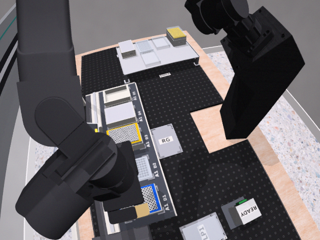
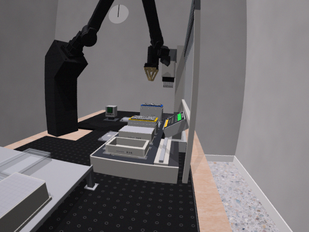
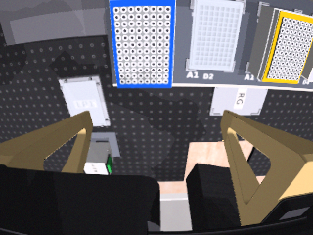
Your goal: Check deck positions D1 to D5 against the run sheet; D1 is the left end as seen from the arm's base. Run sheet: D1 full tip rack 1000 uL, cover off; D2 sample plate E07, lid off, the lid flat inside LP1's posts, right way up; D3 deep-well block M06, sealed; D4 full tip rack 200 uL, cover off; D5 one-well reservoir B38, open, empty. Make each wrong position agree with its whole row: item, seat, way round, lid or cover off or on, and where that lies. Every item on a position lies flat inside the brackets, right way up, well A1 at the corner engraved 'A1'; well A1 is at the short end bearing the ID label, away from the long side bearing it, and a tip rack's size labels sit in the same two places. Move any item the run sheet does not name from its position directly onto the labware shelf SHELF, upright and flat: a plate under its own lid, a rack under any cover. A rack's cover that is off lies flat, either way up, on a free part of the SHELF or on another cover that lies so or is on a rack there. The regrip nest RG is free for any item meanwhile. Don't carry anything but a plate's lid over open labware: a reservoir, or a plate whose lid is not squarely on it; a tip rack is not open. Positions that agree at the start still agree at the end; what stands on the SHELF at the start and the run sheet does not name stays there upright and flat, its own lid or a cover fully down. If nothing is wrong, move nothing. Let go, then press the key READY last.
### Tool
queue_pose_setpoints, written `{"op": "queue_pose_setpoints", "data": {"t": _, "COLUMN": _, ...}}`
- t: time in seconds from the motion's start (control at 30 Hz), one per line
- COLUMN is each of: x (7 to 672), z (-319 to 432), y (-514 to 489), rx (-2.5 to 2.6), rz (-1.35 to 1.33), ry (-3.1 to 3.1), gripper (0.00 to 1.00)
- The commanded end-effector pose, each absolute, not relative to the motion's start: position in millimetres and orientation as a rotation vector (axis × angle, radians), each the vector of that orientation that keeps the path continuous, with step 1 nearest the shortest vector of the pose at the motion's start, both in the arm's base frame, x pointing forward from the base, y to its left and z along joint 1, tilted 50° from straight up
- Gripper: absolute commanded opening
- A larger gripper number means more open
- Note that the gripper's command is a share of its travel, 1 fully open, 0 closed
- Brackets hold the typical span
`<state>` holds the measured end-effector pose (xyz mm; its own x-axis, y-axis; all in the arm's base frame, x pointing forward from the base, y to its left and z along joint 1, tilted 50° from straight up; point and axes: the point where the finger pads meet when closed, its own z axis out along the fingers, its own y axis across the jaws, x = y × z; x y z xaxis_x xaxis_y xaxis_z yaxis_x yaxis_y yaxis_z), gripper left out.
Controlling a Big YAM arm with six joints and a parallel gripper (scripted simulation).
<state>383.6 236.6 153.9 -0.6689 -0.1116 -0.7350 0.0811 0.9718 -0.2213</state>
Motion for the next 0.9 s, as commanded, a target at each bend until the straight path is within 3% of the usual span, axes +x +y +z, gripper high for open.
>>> {"op": "queue_pose_setpoints", "data": {"t": 0.0, "x": 380.9, "z": 165.1, "y": 233.6, "rx": -0.021, "rz": -0.264, "ry": 2.261, "gripper": 1.00}}
{"op": "queue_pose_setpoints", "data": {"t": 0.87, "x": 330.3, "z": 133.9, "y": 126.6, "rx": -0.015, "rz": -0.276, "ry": 2.260, "gripper": 1.00}}
